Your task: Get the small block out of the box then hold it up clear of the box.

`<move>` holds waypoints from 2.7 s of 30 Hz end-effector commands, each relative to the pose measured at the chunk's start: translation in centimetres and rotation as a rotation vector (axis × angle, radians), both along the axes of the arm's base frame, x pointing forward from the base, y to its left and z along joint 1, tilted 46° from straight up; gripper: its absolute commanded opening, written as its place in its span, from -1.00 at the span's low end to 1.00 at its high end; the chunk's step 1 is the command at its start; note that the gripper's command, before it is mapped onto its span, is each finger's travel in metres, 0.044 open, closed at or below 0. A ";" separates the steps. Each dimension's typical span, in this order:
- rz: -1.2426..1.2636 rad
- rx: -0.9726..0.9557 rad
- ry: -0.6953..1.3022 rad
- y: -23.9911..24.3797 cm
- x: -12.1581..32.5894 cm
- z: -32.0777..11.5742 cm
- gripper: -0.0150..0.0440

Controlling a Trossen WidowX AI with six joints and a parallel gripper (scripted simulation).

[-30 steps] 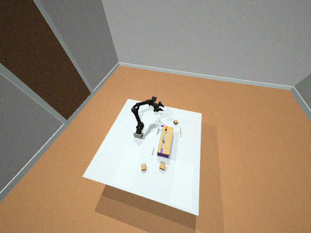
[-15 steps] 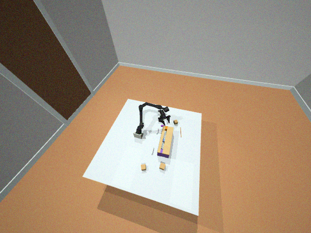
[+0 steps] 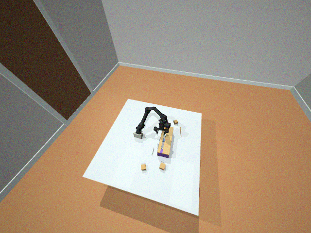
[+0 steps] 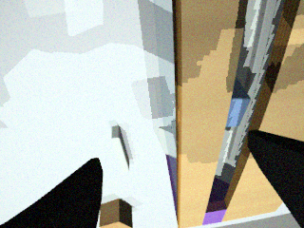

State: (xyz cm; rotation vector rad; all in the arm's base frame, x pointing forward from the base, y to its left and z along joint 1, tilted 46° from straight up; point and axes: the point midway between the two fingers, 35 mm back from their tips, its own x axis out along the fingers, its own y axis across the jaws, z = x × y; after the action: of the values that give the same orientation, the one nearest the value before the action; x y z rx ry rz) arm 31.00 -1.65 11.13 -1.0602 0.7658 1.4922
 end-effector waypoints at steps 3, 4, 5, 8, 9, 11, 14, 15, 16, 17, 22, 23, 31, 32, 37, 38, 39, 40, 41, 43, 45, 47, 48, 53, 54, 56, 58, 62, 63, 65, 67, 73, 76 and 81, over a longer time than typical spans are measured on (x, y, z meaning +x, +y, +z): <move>-0.035 0.051 0.027 0.1 -0.1 0.0 0.86; -0.035 0.051 0.027 0.1 -0.1 0.0 0.86; -0.035 0.051 0.027 0.1 -0.1 0.0 0.86; -0.035 0.050 0.027 0.4 -0.1 -0.3 0.86; -0.035 0.050 0.027 0.5 0.0 -0.4 0.86; -0.035 0.050 0.026 0.7 0.0 -0.6 0.86; -0.035 0.050 0.026 1.0 0.0 -0.9 0.86; -0.035 0.050 0.026 1.2 0.1 -1.0 0.86; -0.035 0.050 0.026 1.3 0.1 -1.2 0.86; -0.035 0.050 0.026 1.4 0.1 -1.3 0.86; -0.035 0.050 0.026 2.0 0.1 -1.8 0.86; -0.035 0.050 0.026 2.1 0.1 -1.9 0.86; -0.035 0.050 0.025 3.1 0.1 -2.8 0.86; -0.035 0.050 0.025 3.2 0.1 -3.0 0.86; -0.035 0.051 0.025 3.8 0.1 -3.5 0.86; -0.035 0.051 0.025 3.9 0.1 -3.6 0.86; -0.035 0.051 0.025 4.0 0.1 -3.7 0.86; -0.035 0.051 0.025 4.1 0.1 -3.8 0.86; -0.035 0.051 0.025 4.3 0.1 -3.9 0.86; -0.035 0.052 0.025 4.5 0.0 -4.2 0.86; -0.035 0.052 0.025 4.7 0.0 -4.4 0.86; -0.035 0.052 0.025 5.0 0.0 -4.6 0.86; -0.035 0.052 0.025 5.1 0.0 -4.7 0.86; -0.035 0.053 0.025 5.7 -0.1 -5.2 0.86; -0.032 0.049 0.022 5.3 0.0 -5.0 0.86; -0.032 0.049 0.022 5.3 0.0 -5.0 0.86; -0.032 0.048 0.022 5.1 0.0 -5.2 0.86; -0.032 0.048 0.022 4.3 0.2 -6.2 0.86; -0.032 0.048 0.022 4.1 0.2 -6.4 0.86; -0.032 0.047 0.022 3.7 0.3 -6.8 0.86; -0.032 0.047 0.021 3.3 0.4 -7.2 0.86; -0.032 0.046 0.021 2.0 0.7 -8.5 0.86; -0.032 0.046 0.021 1.4 0.8 -9.1 0.86; -0.032 0.045 0.021 0.4 1.1 -10.2 0.86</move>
State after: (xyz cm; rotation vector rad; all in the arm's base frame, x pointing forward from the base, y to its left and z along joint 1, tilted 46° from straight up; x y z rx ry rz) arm 31.99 -0.76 1.56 -0.9910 0.7547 1.4836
